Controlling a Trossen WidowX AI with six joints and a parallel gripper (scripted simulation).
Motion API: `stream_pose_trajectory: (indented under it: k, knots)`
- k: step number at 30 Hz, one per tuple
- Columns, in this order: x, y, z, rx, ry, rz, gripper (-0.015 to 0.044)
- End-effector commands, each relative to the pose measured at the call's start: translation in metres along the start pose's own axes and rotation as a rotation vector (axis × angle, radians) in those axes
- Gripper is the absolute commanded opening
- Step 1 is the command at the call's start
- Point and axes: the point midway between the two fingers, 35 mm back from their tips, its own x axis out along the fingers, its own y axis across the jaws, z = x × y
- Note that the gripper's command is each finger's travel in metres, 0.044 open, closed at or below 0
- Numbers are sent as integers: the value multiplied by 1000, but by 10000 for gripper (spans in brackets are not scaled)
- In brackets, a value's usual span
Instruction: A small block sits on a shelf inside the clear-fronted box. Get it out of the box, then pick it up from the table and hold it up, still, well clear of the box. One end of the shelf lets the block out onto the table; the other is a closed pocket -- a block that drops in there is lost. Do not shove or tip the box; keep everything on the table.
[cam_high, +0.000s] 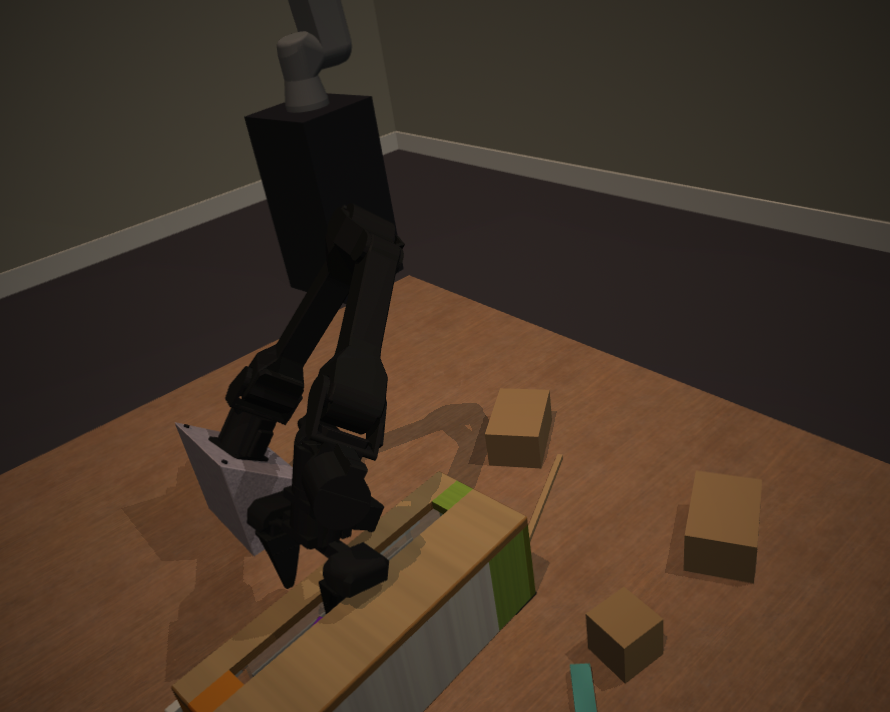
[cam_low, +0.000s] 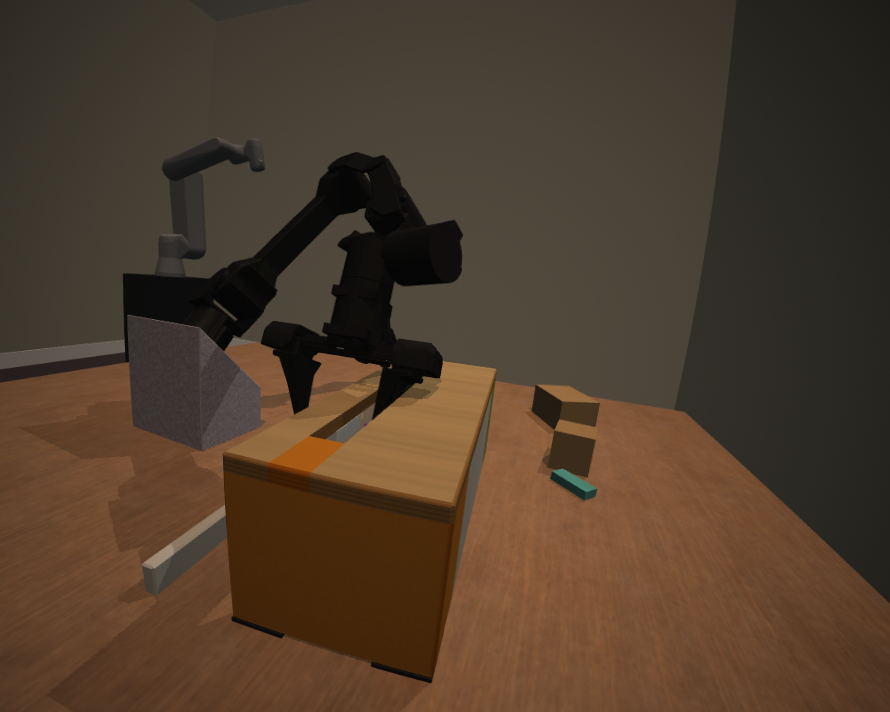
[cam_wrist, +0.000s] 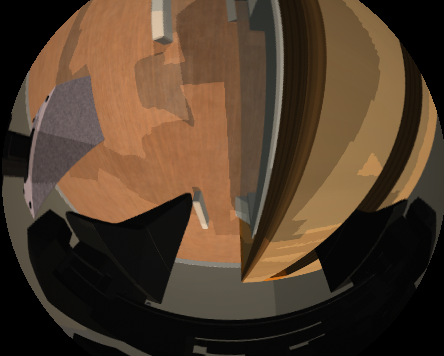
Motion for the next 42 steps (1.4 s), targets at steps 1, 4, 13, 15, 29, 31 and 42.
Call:
stream_pose_trajectory:
  k: [1,4,13,15,29,31,42]
  knots:
    - [1,-5,-5,-8,4,-11,400]
    - [2,-5,-8,-8,5,-11,400]
    - [3,-5,-12,-8,5,-11,400]
    - [1,-6,-8,-8,5,-11,400]
    - [3,-7,-12,-8,5,-11,400]
    - [4,-7,-14,-8,5,-11,400]
    - [7,-7,-24,-8,5,-11,400]
